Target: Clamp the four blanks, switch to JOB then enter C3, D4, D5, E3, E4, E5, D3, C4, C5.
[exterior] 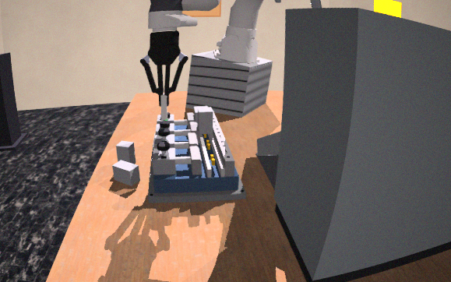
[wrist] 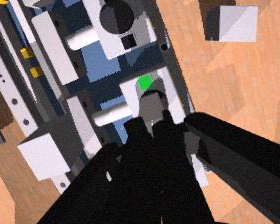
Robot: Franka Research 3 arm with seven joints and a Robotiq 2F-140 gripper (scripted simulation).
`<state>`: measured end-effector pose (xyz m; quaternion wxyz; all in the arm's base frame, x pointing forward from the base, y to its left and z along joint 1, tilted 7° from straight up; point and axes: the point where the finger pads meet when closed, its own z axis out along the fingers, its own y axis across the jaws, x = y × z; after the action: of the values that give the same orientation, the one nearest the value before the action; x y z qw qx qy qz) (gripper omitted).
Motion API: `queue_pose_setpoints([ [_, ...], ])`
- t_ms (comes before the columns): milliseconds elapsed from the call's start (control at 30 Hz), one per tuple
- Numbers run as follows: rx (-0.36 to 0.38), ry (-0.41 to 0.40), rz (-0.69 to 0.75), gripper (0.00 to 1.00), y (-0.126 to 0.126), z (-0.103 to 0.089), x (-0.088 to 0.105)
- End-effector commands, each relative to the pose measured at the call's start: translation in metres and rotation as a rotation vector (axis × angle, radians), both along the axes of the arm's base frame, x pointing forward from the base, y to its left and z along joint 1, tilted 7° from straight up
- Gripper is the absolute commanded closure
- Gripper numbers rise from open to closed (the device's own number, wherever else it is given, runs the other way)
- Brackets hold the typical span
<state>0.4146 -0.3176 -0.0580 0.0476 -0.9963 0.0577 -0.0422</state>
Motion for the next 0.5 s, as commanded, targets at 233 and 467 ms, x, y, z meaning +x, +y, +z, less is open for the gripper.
queue_pose_setpoints([
  [233,0.001,0.003,0.006,1.00,-0.002,0.029,-0.003],
  [467,0.001,0.003,0.006,1.00,-0.005,0.063,-0.006],
])
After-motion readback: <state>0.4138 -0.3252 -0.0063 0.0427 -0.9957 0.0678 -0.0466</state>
